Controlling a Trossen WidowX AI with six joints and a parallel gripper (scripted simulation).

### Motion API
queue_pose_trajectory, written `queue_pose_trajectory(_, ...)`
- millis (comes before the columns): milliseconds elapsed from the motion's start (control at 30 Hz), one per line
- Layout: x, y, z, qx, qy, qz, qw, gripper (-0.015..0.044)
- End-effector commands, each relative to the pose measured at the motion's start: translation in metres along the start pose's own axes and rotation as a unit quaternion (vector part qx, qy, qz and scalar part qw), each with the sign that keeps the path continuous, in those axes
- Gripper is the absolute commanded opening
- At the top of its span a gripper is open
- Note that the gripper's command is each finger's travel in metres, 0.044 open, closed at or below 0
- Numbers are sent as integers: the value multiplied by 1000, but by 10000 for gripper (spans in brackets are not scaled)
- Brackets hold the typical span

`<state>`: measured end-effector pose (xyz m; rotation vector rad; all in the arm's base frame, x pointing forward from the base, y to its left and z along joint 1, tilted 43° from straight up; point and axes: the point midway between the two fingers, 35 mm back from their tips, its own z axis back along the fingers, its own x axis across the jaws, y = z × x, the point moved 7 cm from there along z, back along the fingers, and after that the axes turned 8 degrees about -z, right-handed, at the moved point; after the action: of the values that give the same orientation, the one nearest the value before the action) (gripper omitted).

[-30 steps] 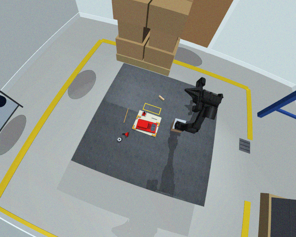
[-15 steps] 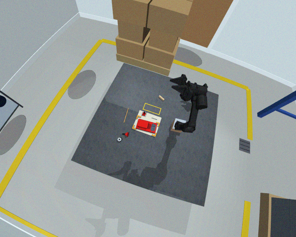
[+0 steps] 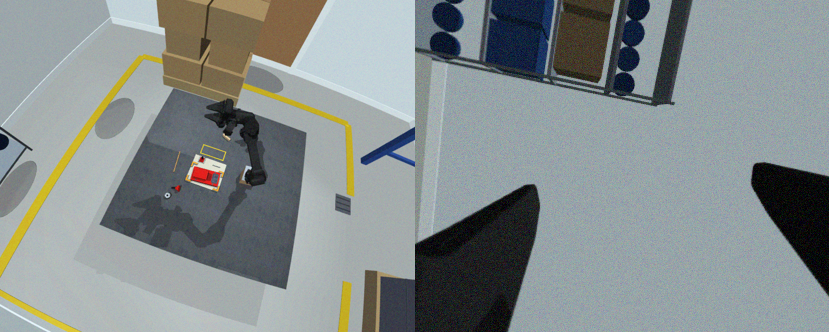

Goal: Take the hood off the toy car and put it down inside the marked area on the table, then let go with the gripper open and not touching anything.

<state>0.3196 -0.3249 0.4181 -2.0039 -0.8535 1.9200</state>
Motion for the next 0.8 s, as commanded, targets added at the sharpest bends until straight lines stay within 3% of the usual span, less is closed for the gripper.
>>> queue_pose_trajectory(0, 40, 12, -32, 14, -38, -125, 991, 440)
queue_pose_trajectory(367, 149, 2, -92, 81, -157, -383, 907, 440)
queue_pose_trajectory(767, 291, -30, -120, 236, -312, -578, 716, 440)
